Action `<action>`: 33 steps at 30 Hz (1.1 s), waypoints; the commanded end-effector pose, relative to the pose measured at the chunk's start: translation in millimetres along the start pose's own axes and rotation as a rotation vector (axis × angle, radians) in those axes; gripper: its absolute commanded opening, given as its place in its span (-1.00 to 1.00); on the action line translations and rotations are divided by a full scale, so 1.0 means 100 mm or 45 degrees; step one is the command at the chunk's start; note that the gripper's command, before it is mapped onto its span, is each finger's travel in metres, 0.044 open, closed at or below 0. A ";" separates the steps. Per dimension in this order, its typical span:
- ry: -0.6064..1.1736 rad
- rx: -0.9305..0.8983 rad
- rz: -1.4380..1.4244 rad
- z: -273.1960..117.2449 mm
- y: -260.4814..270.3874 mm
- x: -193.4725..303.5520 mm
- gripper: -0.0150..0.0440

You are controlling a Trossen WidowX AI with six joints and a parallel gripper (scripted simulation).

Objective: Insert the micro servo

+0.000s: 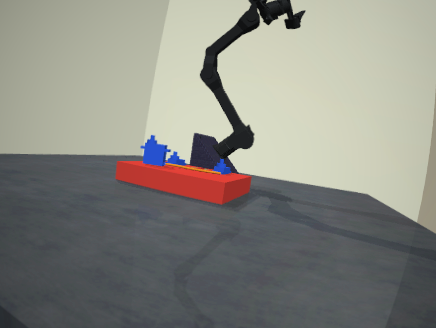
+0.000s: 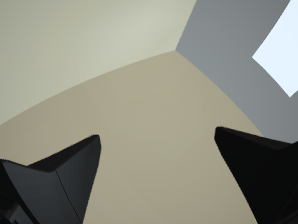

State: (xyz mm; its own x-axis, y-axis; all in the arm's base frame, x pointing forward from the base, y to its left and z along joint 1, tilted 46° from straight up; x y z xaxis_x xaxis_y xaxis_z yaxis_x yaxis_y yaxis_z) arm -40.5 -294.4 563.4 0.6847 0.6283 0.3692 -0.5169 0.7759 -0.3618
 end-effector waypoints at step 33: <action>0.568 -0.395 0.173 0.68 1.52 1.10 1.00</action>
State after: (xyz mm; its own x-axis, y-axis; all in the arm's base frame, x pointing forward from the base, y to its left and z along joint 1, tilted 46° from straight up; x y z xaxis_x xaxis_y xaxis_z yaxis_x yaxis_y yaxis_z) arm -81.6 -126.1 606.2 0.8022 0.5969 -0.0147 -0.4756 0.6239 -0.6201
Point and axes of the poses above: the point midway between the two fingers, 35 mm back from their tips, its own z axis out along the fingers, its own y axis across the jaws, x = y × z, the point moved 2 cm from there along -z, back along the fingers, and after that the axes turned 3 degrees about z, right-handed, at the moved point
